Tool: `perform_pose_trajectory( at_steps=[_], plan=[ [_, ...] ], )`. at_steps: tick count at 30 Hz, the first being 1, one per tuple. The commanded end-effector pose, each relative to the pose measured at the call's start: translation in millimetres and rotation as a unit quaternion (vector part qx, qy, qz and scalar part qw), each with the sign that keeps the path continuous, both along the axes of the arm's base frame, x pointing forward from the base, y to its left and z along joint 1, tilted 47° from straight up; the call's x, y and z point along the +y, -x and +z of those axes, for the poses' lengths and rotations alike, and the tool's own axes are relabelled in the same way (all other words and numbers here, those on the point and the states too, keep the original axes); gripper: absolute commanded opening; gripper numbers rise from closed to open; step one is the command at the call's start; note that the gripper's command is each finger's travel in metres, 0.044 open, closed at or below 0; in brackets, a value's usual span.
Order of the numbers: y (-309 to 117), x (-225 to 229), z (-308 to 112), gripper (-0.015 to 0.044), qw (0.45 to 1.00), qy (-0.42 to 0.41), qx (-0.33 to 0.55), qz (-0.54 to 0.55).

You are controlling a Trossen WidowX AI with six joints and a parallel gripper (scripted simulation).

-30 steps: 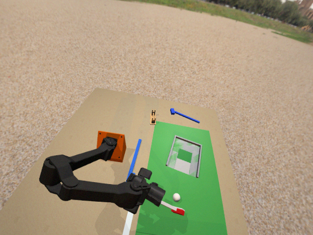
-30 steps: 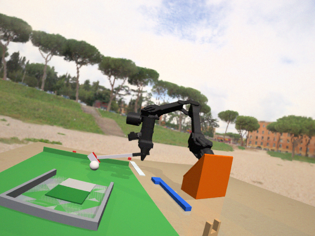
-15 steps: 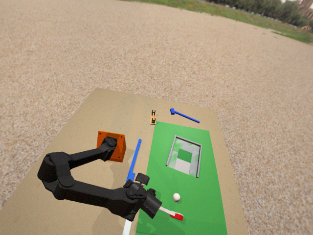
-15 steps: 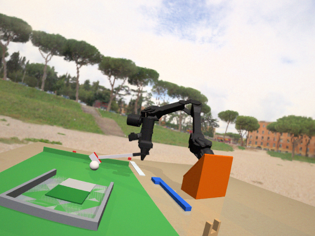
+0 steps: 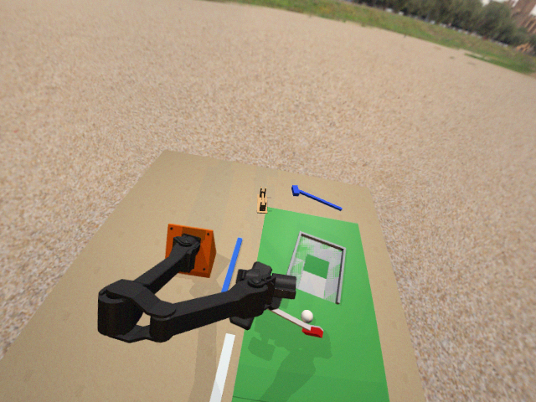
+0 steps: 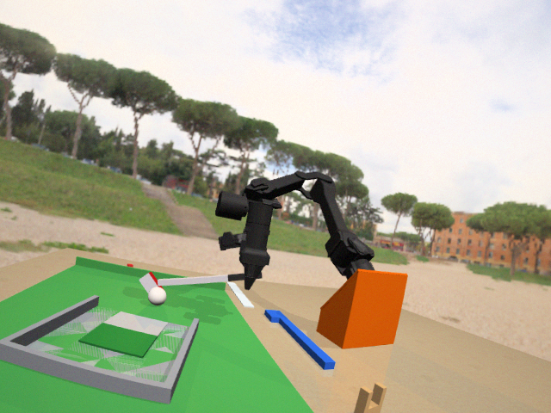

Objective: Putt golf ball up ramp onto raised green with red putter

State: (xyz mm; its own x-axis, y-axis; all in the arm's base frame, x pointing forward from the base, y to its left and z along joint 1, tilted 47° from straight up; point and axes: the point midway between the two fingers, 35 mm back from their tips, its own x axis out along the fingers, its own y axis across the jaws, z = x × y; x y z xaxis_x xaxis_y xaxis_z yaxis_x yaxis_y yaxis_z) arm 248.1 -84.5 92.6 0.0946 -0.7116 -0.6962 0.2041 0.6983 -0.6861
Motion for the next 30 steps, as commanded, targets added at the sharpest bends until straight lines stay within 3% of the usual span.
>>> perform_pose_trajectory(
  at_steps=[1, 16, 30],
  plan=[
    [2, 14, -14, 0.0000, 1.000, 0.008, -0.001, 0.001],
    [7, 57, 26, 0.0000, 1.000, 0.006, -0.001, 0.001],
    [7, 52, 20, 0.0000, 1.000, 0.007, 0.004, 0.002]
  ],
)
